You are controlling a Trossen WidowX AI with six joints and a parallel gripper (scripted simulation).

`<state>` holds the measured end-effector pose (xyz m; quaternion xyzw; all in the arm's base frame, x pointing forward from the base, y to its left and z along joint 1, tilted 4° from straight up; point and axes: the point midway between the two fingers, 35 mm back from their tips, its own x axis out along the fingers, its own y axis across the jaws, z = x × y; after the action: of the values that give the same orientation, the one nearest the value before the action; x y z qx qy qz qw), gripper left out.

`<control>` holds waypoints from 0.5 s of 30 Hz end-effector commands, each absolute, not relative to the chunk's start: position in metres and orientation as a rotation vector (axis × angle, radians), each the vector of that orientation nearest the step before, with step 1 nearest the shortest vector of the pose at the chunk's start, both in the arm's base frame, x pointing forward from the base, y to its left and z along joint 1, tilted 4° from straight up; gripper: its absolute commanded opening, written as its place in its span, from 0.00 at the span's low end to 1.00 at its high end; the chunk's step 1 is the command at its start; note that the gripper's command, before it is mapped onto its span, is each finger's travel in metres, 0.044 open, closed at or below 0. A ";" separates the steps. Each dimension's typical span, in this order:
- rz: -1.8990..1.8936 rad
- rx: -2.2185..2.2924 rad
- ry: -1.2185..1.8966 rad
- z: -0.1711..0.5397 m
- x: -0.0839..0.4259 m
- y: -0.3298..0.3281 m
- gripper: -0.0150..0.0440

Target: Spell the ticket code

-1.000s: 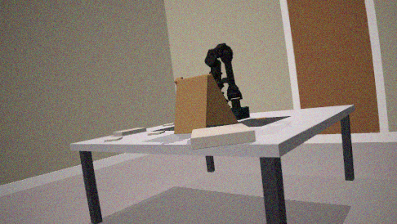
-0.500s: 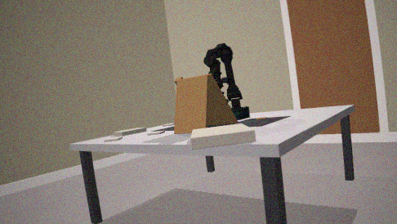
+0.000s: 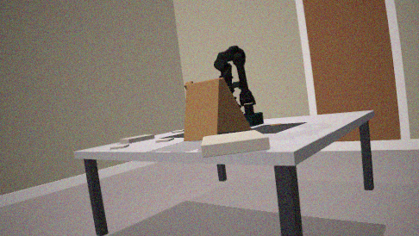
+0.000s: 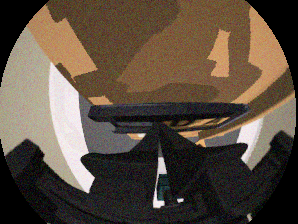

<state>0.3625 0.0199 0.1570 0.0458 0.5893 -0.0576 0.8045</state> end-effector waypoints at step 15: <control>-0.119 0.097 1.262 0.161 0.356 0.020 0.25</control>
<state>0.3599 0.0195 0.1582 0.0452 0.5902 -0.0535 0.8042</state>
